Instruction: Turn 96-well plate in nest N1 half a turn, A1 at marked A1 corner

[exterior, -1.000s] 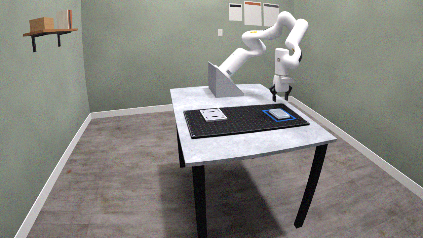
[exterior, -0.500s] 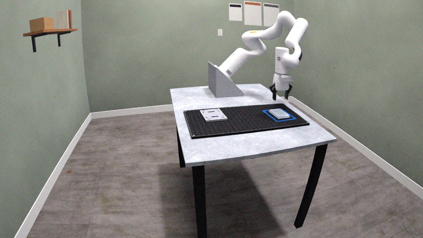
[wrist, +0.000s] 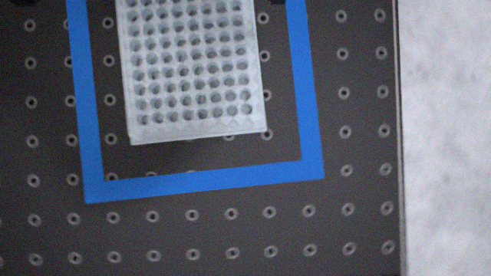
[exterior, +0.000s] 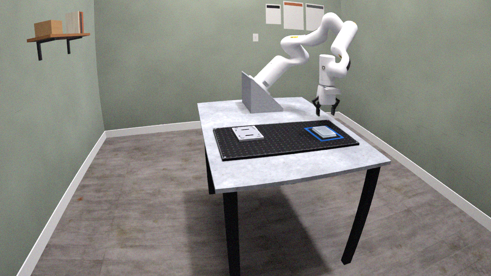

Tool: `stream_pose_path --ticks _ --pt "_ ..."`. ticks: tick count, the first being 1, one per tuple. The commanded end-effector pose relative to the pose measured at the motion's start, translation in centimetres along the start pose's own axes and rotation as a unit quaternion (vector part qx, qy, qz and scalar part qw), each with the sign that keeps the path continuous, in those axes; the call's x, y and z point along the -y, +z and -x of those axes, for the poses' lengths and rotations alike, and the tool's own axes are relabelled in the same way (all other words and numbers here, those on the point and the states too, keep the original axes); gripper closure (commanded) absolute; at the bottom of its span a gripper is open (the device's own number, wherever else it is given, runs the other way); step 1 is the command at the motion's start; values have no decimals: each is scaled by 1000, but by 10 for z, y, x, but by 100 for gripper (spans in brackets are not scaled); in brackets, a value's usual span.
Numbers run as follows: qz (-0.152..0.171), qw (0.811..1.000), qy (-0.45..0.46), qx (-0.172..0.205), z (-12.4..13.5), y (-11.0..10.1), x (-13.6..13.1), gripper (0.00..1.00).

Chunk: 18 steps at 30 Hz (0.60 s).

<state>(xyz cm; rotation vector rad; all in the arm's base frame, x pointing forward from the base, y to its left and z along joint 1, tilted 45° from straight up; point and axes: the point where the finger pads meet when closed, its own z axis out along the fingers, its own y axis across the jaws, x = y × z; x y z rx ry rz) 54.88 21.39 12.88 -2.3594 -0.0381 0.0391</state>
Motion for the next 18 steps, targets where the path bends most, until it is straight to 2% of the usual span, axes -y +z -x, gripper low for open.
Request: stream_pose_path --ticks 1,9,18 --pt "2 995 96 1 -1 -1 0 0" --pt "2 981 195 1 -1 -1 0 0" --pt "2 941 339 1 -1 -1 0 0"
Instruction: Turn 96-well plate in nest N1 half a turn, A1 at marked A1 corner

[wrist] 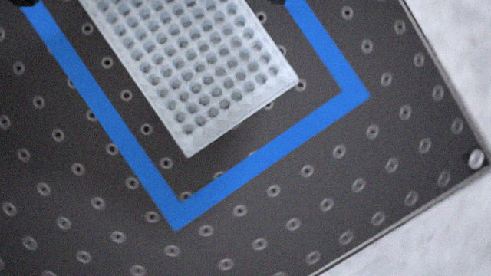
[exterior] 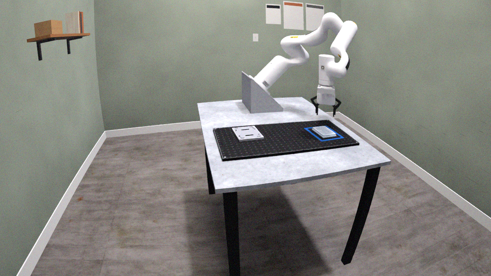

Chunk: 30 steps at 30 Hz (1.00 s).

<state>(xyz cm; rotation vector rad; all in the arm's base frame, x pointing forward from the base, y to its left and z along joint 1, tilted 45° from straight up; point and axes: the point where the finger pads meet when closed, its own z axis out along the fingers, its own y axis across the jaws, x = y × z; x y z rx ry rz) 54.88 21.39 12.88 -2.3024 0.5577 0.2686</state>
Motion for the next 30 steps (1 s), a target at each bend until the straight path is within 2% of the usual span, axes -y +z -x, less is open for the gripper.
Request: stream_pose_path --ticks 1,4,10,19,21,27,30 --pt "8 994 111 3 -1 -1 1 0" --pt "9 992 128 3 -1 -1 1 0" --pt "9 974 226 2 -1 -1 1 0" --pt "9 929 369 1 -1 -1 1 0" --pt "9 929 369 1 -1 -1 1 0" --pt "9 888 460 0 -1 -1 1 0" --pt "9 887 462 0 -1 -1 1 0"
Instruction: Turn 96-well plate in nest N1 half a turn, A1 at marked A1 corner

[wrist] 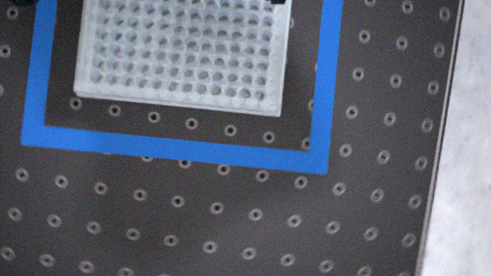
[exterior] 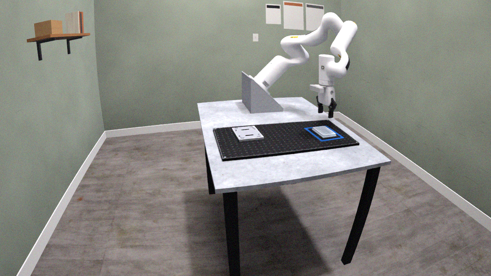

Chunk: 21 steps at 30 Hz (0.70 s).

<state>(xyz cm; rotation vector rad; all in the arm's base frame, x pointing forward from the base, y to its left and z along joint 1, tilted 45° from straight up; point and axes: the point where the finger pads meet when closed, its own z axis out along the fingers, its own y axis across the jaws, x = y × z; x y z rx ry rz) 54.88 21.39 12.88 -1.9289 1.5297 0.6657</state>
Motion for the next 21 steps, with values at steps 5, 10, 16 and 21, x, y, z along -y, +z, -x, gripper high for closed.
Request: stream_pose_path --ticks 5,10,16,21 --pt "8 997 80 -3 0 9 1 0" --pt "8 991 130 -4 0 9 1 0" --pt "8 974 229 -5 0 9 1 0" --pt "7 951 309 -5 0 9 1 0"
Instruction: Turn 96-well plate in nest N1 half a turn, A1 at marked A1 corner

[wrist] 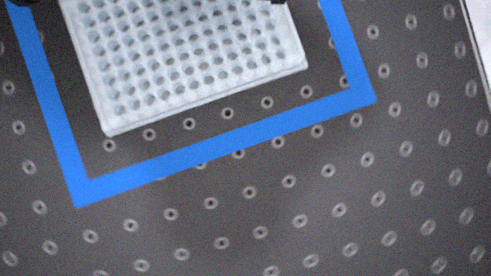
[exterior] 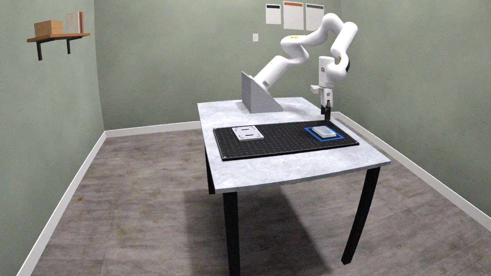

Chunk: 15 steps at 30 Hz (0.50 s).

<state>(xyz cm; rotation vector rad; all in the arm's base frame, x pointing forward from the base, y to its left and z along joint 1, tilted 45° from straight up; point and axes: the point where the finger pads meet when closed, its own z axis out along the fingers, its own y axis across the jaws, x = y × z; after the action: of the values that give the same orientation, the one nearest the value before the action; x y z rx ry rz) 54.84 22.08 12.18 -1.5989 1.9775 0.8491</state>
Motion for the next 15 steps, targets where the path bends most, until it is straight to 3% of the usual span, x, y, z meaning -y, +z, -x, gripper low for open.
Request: stream_pose_path --ticks 1,7,15 --pt "4 994 109 -6 0 -1 1 0" --pt "4 984 175 -6 0 -1 1 0" --pt "3 952 305 -7 0 -1 1 0"
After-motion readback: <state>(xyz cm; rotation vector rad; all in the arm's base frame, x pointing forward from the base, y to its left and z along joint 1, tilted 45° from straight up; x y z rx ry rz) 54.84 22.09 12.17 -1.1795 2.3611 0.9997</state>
